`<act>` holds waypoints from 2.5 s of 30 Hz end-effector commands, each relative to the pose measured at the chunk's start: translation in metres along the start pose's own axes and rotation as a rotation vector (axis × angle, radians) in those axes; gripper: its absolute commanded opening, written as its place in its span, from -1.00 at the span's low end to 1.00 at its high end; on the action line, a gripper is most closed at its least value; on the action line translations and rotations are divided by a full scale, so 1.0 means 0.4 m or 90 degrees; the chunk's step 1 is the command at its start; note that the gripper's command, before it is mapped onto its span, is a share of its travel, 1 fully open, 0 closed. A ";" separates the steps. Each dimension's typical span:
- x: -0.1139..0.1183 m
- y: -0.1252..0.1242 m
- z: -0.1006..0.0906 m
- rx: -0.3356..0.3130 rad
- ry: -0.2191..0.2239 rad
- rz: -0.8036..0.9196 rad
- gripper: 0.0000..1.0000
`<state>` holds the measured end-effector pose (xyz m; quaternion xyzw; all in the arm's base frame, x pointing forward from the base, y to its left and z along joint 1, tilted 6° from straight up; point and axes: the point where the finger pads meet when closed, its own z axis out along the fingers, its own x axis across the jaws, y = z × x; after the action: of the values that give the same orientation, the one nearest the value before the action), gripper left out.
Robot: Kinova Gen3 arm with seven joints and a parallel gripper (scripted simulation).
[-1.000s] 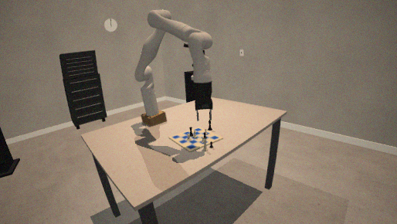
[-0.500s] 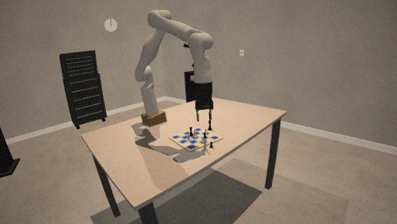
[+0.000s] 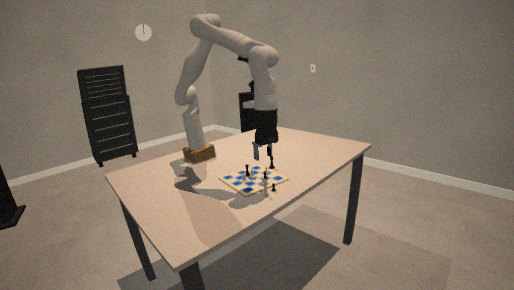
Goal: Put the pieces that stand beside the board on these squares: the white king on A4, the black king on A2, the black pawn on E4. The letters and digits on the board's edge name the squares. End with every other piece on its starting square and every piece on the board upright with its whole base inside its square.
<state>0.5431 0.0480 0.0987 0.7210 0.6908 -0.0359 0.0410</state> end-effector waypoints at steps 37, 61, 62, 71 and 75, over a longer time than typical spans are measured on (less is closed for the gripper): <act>-0.007 0.032 0.044 -0.012 -0.004 -0.642 1.00; -0.007 0.032 0.044 -0.012 -0.005 -0.646 0.58; -0.007 0.032 0.044 -0.012 -0.005 -0.646 0.58; -0.007 0.032 0.044 -0.012 -0.005 -0.646 0.58; -0.007 0.032 0.044 -0.012 -0.005 -0.646 0.58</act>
<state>0.5537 0.0435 0.0822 0.3000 0.9525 -0.0473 0.0241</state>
